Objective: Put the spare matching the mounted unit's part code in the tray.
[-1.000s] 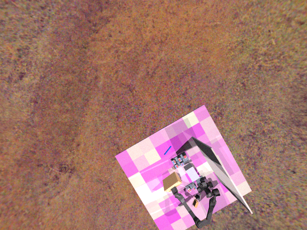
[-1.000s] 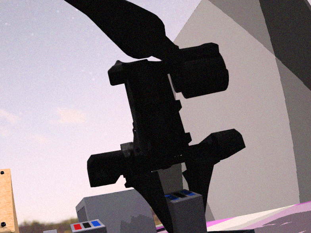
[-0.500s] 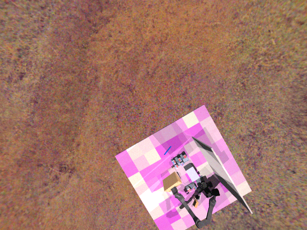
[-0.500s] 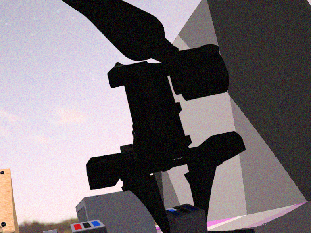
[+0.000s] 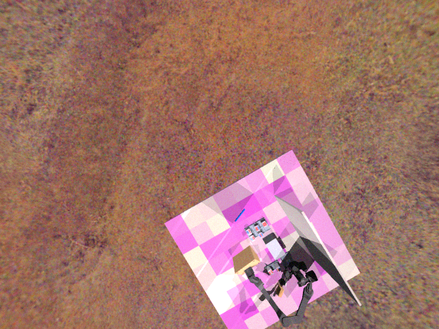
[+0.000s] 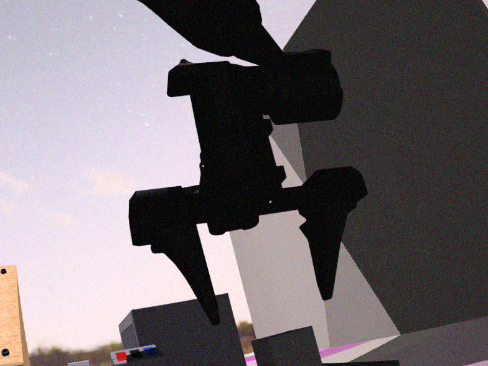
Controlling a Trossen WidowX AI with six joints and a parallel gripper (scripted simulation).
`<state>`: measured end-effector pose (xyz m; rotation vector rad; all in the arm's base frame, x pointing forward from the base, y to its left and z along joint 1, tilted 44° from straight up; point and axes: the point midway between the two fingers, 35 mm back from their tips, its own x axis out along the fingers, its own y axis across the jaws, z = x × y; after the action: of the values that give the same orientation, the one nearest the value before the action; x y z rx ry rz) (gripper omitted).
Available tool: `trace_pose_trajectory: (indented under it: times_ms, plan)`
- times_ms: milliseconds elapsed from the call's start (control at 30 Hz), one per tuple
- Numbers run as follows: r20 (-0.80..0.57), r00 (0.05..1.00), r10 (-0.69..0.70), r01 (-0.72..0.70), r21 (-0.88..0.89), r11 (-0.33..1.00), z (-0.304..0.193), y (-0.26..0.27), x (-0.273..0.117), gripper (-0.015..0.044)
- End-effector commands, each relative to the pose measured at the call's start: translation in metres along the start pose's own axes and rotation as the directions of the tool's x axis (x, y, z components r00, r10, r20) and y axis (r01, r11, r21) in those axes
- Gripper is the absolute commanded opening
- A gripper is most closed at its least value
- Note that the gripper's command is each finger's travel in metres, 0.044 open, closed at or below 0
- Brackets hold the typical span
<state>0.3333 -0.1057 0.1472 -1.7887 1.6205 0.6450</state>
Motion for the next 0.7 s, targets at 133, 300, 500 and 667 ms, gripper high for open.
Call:
trace_pose_trajectory:
  times_ms: [133, 300, 500, 667]
  plan:
    - [-0.006, 1.000, -0.022, 0.022, 0.009, 1.000, -0.0041, 0.0034, -0.0664, 0.0440]
    - [-0.006, 1.000, -0.022, 0.022, 0.009, 1.000, -0.0041, 0.0034, -0.0664, 0.0440]
    - [-0.004, 1.000, -0.014, 0.014, -0.001, 1.000, -0.0018, 0.0040, -0.0612, 0.0440]
    - [-0.004, 1.000, -0.014, 0.014, -0.001, 1.000, -0.0018, 0.0040, -0.0612, 0.0440]
